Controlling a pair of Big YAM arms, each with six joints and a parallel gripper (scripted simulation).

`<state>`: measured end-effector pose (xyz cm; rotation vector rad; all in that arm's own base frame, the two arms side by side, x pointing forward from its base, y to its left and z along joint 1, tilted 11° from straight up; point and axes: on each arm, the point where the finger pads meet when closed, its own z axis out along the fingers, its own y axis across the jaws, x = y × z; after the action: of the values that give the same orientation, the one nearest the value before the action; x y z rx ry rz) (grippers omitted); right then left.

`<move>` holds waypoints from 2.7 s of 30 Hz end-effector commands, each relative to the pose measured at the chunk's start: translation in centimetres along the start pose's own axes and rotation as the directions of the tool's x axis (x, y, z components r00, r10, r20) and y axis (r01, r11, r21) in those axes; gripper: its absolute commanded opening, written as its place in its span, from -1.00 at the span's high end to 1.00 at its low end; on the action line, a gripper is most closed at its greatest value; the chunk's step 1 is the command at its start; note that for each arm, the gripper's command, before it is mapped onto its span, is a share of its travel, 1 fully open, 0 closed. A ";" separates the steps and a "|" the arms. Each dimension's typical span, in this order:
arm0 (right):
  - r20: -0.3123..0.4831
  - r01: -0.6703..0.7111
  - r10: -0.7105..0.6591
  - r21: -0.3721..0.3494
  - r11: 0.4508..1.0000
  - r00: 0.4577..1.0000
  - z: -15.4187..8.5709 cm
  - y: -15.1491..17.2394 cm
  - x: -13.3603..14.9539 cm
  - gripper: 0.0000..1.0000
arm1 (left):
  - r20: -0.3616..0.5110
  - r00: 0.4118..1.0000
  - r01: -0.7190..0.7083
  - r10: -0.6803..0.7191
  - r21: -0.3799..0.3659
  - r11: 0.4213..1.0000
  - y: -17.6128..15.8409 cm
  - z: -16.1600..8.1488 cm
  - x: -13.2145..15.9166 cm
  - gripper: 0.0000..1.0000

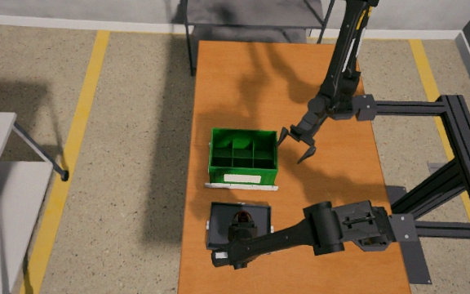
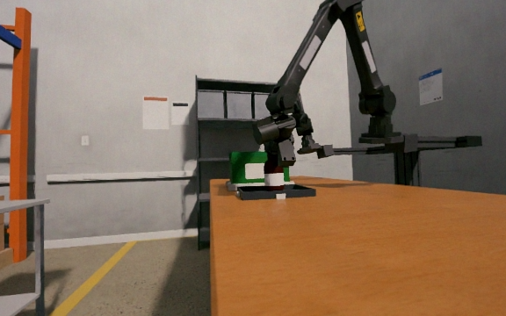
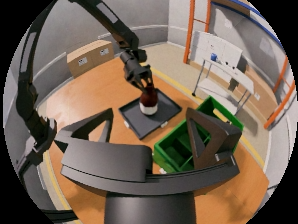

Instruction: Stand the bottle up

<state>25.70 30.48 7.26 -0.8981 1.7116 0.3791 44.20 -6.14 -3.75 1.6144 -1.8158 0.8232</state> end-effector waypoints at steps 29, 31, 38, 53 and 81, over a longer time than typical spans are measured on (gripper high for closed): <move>0.018 0.003 -0.003 -0.002 1.000 1.000 0.1 0.1 -0.6 -1.00 | 0.001 1.000 -0.030 0.030 0.028 0.999 -1.4 -0.2 -0.9 -0.48; 0.018 0.003 -0.003 -0.002 1.000 1.000 0.1 0.1 -0.6 -1.00 | 0.002 1.000 -0.031 0.031 0.028 0.999 -0.9 -0.3 -0.5 -0.75; 0.018 0.003 -0.003 -0.002 1.000 1.000 0.1 0.1 -0.6 -1.00 | 0.017 0.998 -0.056 0.055 0.057 0.997 -0.4 -2.0 0.0 -1.00; 0.018 0.003 -0.003 -0.002 1.000 1.000 0.1 0.1 -0.6 -1.00 | 0.030 0.997 -0.076 0.074 0.073 0.994 -0.9 -5.1 0.5 -1.00; 0.018 0.003 -0.003 -0.002 1.000 1.000 0.1 0.1 -0.6 -1.00 | 0.005 1.000 -0.029 0.029 0.027 0.999 -0.6 -13.0 -0.4 -1.00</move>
<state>25.70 30.48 7.26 -0.8981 1.7116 0.3791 44.33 3.58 3.08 1.6174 -1.8169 0.8360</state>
